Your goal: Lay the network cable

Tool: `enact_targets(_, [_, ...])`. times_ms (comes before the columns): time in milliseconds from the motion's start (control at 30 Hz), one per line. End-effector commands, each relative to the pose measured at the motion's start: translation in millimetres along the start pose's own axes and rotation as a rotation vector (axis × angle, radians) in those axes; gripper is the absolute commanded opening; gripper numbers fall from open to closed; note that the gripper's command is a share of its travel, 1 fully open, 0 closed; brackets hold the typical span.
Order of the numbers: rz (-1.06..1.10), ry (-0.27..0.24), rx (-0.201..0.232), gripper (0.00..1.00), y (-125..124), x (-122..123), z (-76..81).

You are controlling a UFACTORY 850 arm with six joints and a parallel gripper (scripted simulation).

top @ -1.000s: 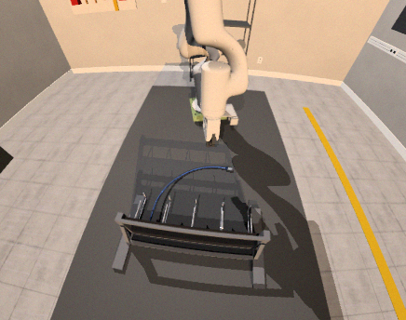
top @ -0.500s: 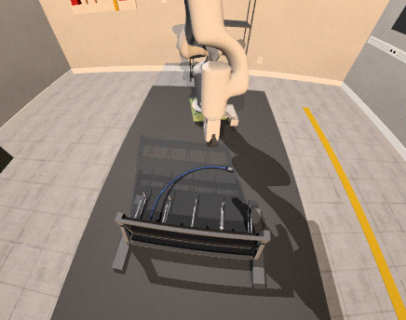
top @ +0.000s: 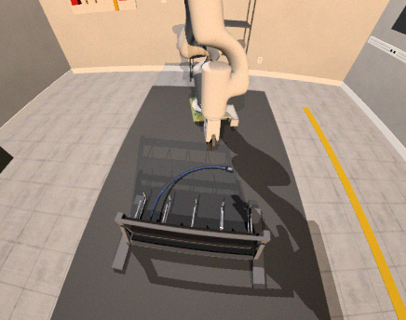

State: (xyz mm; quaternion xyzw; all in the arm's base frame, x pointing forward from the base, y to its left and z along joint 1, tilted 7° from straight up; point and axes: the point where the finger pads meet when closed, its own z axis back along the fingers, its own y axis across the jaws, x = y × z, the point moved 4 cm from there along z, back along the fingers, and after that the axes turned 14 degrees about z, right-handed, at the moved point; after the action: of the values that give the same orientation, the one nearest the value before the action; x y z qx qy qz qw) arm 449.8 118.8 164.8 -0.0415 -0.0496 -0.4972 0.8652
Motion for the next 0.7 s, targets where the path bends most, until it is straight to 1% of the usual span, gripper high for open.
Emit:
enact_targets(0, [0.000, 0.000, 0.002, 0.35, 1, 0, 0.6])
enact_targets(400, [0.000, -0.001, 0.002, 0.35, 1, 0, -1.9])
enact_targets(533, [0.000, -0.001, 0.002, 0.35, 1, 0, -9.9])
enact_targets(667, [0.000, -0.001, 0.002, 0.35, 1, 0, -24.0])
